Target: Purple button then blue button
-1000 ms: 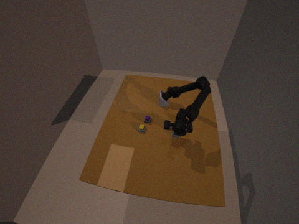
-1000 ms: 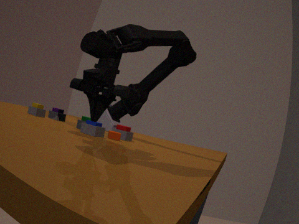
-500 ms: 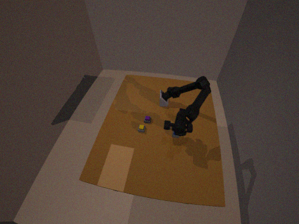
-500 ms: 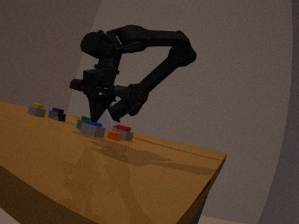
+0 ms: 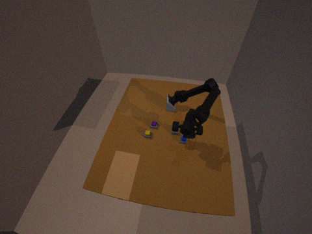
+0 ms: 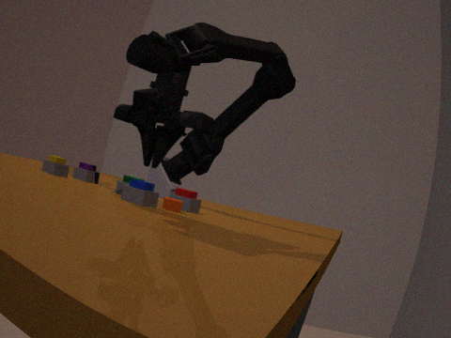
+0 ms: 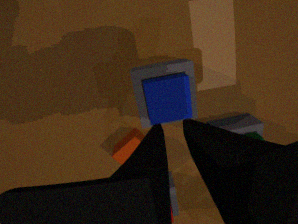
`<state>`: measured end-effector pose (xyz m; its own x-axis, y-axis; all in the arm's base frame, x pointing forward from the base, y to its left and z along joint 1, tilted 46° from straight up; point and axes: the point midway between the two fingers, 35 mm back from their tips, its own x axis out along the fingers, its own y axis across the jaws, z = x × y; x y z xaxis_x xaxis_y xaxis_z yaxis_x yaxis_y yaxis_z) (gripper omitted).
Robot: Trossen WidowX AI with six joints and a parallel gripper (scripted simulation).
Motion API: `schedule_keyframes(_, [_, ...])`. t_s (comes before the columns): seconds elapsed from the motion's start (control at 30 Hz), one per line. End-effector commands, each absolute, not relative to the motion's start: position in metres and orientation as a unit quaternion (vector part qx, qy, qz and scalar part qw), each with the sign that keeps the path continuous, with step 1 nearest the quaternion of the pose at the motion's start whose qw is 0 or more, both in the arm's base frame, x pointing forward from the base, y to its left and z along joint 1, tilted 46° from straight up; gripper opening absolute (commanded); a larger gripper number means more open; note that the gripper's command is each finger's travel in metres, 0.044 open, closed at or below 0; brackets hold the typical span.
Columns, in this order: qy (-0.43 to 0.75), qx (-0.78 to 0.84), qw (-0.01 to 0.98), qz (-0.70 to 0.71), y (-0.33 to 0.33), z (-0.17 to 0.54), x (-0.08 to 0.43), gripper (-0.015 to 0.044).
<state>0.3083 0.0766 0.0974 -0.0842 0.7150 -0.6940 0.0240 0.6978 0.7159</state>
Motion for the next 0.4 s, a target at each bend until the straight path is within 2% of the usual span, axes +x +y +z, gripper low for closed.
schedule_keyframes(0.0, [0.676,0.264,0.626,0.284,0.079,0.146,0.288,0.0151])
schedule_keyframes(0.13, [0.677,0.264,0.625,0.284,0.084,0.193,0.253,0.0256])
schedule_keyframes(0.3, [0.677,0.265,0.625,0.284,0.084,0.195,0.251,0.0387])
schedule_keyframes(0.37, [0.677,0.265,0.625,0.284,0.084,0.195,0.251,0.04])
